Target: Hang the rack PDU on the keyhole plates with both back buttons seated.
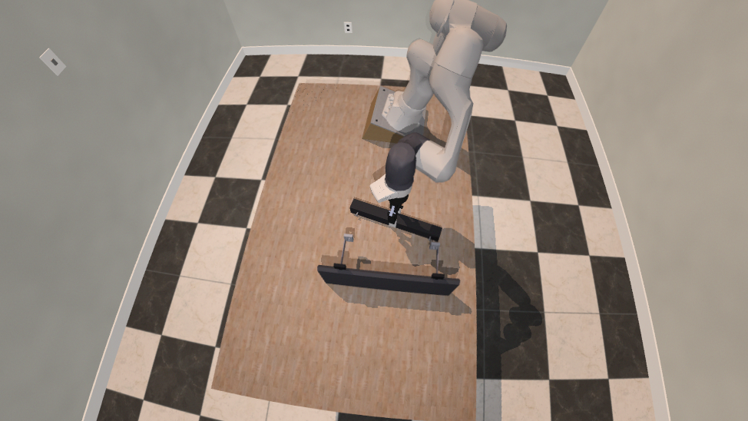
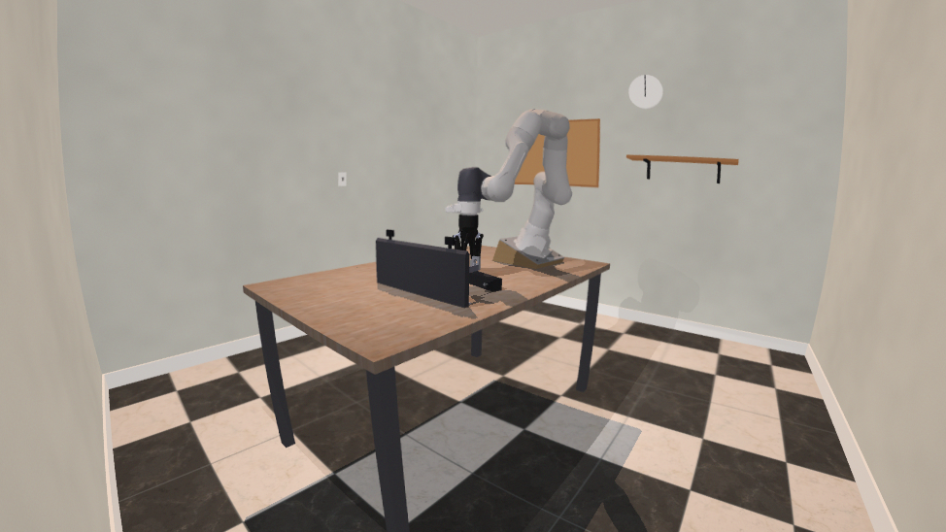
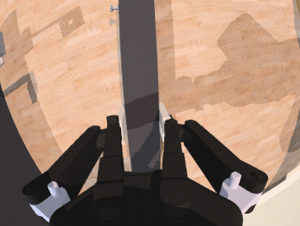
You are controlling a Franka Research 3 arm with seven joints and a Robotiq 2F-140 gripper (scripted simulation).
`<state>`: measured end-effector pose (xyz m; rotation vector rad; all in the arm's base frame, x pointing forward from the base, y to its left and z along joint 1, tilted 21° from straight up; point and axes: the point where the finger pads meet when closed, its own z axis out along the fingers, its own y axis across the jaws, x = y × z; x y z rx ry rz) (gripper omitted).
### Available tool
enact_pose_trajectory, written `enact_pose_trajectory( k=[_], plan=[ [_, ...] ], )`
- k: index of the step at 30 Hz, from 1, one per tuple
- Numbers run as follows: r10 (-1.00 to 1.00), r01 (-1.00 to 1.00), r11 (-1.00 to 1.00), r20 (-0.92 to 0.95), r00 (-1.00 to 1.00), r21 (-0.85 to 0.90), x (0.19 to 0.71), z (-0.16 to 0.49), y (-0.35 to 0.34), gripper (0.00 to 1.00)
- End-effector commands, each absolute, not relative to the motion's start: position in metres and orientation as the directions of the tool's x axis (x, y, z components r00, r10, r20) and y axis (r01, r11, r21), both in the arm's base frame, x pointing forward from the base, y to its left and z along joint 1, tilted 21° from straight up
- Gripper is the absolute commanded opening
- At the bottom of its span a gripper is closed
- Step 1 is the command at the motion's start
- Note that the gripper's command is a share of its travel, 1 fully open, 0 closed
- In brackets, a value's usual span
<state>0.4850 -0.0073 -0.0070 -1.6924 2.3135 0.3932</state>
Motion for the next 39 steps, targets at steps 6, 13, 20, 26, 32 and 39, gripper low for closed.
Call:
enact_pose_trajectory(
  k=[6,13,20,26,32,39],
  plan=[
    [-0.888,-0.956,0.287,-0.354,-0.292,0.067,0.486,-0.007,-0.007,0.00],
    [-0.888,-0.956,0.287,-0.354,-0.292,0.067,0.486,0.000,-0.009,0.00],
    [-0.888,-0.956,0.287,-0.354,-0.292,0.067,0.485,0.016,-0.015,0.00],
    [-0.888,-0.956,0.287,-0.354,-0.292,0.067,0.485,0.028,-0.020,0.00],
    [-0.888,-0.956,0.287,-0.354,-0.292,0.067,0.484,0.049,-0.028,0.00],
    [-0.888,-0.956,0.287,-0.354,-0.292,0.067,0.483,0.068,-0.036,0.00]
  ],
)
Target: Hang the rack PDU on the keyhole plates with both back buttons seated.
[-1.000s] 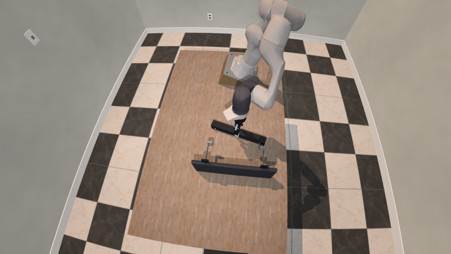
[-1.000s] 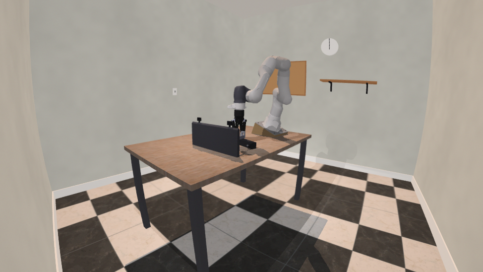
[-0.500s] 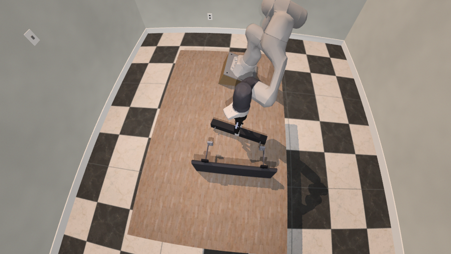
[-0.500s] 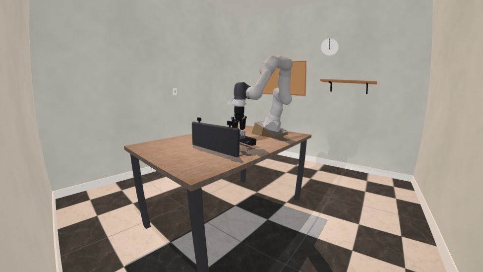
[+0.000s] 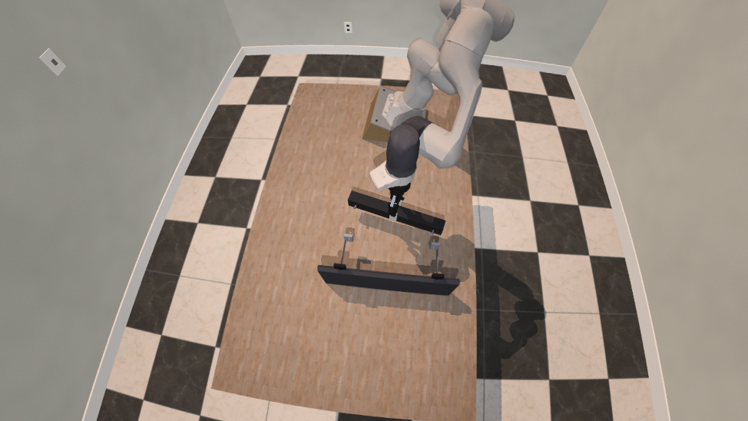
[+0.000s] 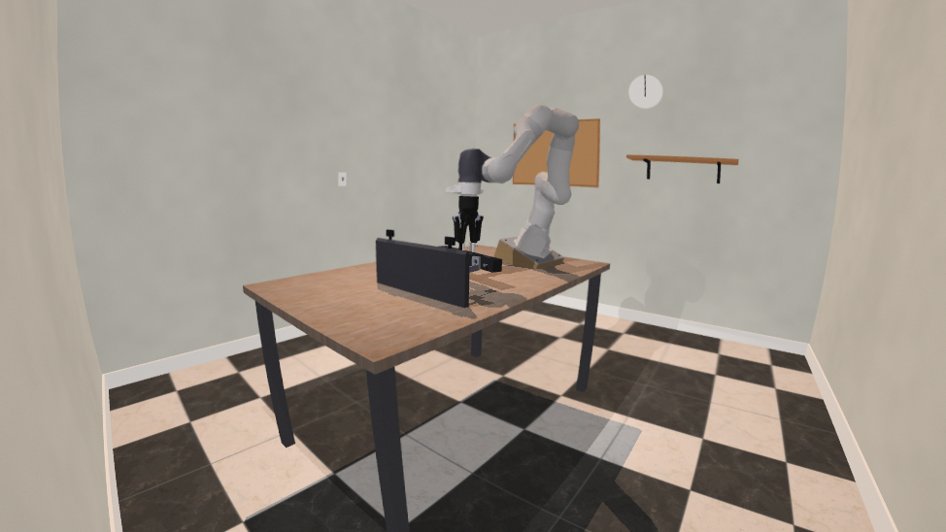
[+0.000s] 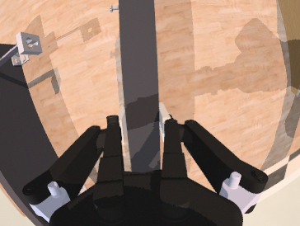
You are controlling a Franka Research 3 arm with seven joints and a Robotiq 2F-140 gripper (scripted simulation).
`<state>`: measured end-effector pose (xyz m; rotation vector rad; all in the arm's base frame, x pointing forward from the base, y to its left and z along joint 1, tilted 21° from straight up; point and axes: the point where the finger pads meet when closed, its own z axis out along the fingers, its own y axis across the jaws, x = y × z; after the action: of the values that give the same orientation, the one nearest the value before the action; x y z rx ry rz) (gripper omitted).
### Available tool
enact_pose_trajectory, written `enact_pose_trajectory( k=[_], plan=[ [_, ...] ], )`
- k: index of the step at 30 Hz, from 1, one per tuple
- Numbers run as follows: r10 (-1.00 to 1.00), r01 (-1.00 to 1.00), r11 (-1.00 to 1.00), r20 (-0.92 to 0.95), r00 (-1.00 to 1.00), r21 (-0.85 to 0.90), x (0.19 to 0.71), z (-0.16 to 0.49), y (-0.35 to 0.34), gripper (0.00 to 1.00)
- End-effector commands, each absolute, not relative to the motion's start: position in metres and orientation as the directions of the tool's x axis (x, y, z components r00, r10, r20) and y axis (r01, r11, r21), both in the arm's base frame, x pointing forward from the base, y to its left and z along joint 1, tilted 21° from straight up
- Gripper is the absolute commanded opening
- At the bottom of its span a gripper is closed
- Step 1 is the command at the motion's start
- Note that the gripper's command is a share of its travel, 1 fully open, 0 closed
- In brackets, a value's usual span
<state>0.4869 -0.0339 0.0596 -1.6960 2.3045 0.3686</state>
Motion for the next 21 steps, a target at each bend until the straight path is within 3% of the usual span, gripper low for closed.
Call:
enact_pose_trajectory(
  k=[1,21],
  plan=[
    [-0.888,-0.956,0.287,-0.354,-0.292,0.067,0.483,0.068,-0.036,0.00],
    [-0.888,-0.956,0.287,-0.354,-0.292,0.067,0.482,0.079,-0.040,0.00]
  ],
)
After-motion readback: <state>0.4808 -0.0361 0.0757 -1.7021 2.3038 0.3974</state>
